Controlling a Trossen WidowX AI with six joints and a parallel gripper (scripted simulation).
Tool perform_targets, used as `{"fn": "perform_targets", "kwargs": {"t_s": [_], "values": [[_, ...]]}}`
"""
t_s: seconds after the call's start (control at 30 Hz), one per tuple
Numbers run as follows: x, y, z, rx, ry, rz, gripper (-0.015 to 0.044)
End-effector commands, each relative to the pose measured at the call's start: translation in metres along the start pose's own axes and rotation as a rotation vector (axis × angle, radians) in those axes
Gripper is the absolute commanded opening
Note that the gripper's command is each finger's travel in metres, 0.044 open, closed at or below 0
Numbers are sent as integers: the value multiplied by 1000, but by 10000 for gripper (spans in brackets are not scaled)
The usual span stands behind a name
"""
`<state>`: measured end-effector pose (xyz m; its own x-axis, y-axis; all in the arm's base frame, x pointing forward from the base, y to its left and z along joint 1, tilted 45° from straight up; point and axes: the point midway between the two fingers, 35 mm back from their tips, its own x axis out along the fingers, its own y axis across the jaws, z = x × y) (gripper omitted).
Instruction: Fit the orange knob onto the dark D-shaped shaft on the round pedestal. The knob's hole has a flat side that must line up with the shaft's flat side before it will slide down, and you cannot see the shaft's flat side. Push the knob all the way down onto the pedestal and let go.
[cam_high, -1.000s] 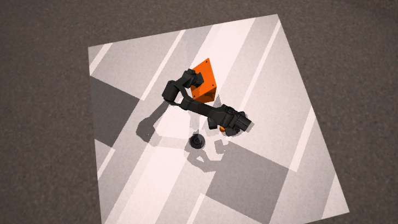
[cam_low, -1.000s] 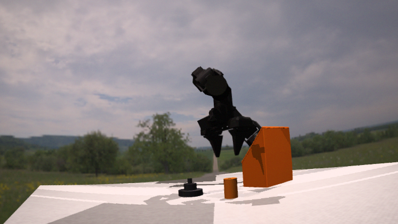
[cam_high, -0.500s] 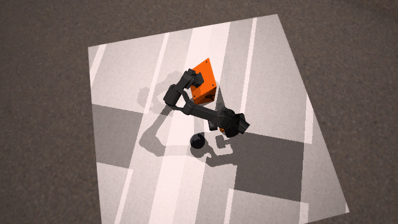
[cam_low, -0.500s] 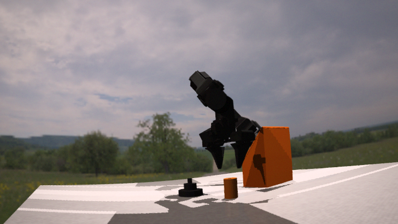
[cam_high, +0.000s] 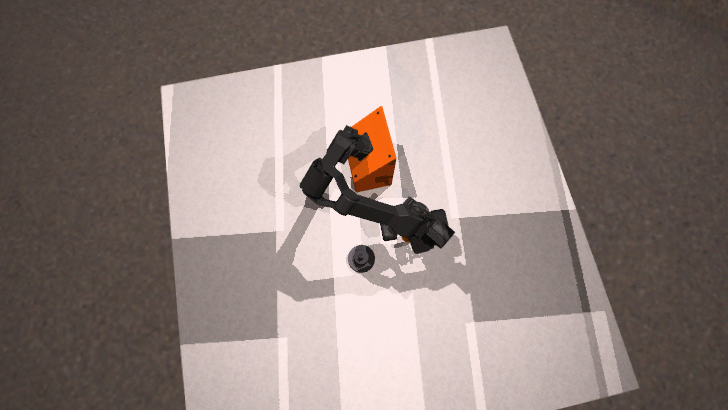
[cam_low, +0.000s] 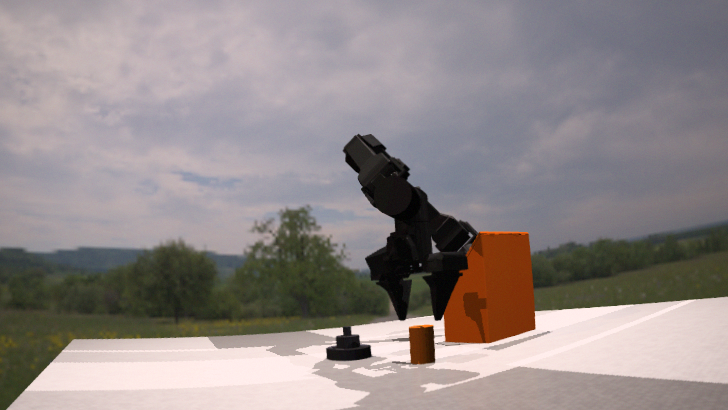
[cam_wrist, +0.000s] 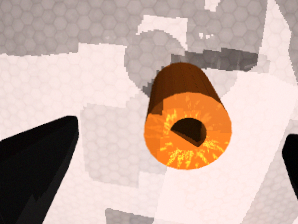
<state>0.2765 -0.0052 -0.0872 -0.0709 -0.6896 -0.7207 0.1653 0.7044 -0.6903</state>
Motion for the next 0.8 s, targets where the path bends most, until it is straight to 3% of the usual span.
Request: {"fn": "perform_targets", "kwargs": {"t_s": [0.0,0.77], "values": [[11,-1,-3,-9,9,-12,440],[49,-3,-4,-9,9,-14,440]]}}
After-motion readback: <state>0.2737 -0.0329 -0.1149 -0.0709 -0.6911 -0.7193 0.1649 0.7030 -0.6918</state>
